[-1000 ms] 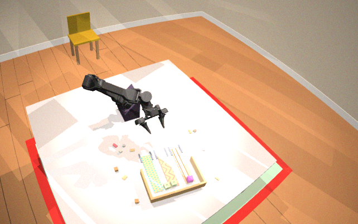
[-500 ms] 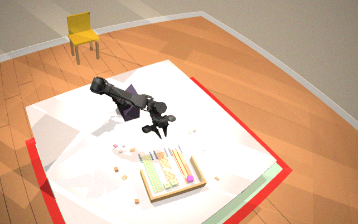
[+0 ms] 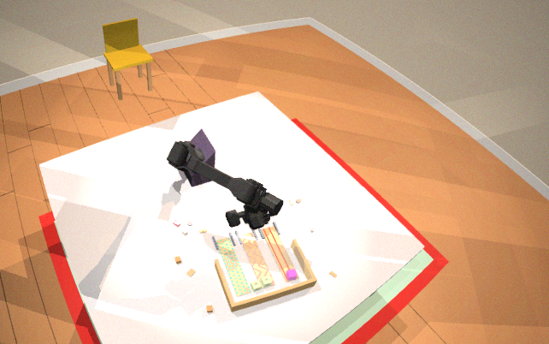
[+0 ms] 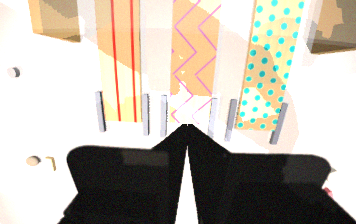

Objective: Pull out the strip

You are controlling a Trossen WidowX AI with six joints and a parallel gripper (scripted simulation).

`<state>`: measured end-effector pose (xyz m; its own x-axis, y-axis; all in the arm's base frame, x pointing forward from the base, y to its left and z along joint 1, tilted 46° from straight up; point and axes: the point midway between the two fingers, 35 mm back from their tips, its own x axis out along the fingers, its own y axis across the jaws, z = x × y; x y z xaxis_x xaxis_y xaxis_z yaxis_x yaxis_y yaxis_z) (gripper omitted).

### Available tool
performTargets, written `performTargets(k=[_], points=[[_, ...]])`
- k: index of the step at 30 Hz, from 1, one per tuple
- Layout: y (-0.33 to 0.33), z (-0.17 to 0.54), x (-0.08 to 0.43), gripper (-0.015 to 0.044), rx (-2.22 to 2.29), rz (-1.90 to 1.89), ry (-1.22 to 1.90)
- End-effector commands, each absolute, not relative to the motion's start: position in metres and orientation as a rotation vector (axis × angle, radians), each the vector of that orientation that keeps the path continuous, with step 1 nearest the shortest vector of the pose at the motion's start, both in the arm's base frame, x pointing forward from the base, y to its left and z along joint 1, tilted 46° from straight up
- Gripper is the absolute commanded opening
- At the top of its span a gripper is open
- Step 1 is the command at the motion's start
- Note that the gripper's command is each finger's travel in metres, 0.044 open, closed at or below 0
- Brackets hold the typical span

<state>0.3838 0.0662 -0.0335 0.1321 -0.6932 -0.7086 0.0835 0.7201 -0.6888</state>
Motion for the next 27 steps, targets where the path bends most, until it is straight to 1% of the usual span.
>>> performTargets(k=[1,27], points=[[0.059,-0.038,0.383,0.0,-0.551,-0.663,1.382],[0.034,-0.062,0.39,0.0,-0.55,-0.663,1.381]])
